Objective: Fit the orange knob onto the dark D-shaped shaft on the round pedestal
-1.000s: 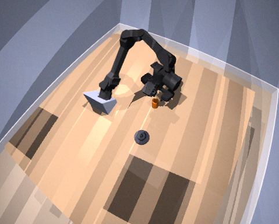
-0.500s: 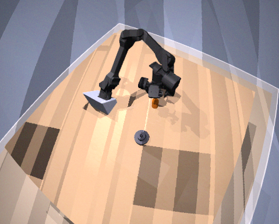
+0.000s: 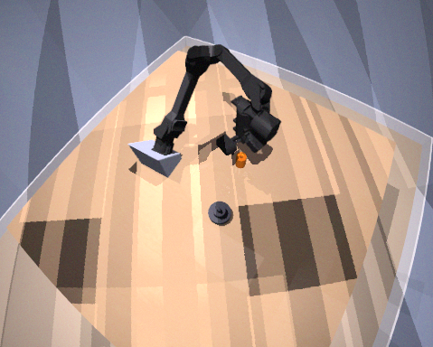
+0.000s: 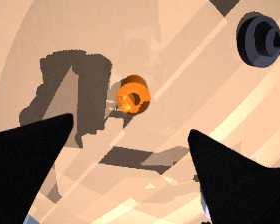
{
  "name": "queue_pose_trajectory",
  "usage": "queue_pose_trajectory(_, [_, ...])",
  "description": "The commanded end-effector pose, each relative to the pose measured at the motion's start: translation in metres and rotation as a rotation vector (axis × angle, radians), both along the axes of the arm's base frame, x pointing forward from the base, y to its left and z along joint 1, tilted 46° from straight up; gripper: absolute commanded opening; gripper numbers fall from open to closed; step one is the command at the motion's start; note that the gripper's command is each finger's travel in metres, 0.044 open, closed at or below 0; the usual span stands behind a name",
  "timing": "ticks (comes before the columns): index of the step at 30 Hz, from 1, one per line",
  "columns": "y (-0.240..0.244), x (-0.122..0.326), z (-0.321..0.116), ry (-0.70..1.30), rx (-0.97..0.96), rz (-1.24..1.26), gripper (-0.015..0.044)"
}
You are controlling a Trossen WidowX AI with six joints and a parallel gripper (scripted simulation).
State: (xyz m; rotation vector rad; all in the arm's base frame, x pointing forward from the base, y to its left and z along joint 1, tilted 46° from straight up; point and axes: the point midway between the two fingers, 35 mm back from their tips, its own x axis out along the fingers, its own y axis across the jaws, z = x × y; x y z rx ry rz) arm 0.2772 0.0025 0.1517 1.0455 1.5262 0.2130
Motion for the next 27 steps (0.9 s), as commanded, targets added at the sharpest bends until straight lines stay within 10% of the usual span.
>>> queue_pose_trajectory(1, [0.0, 0.0, 0.0, -0.294, -0.045, 0.291, 0.044])
queue_pose_trajectory(27, [0.037, 0.006, -0.035, -0.295, -0.044, 0.291, 0.044])
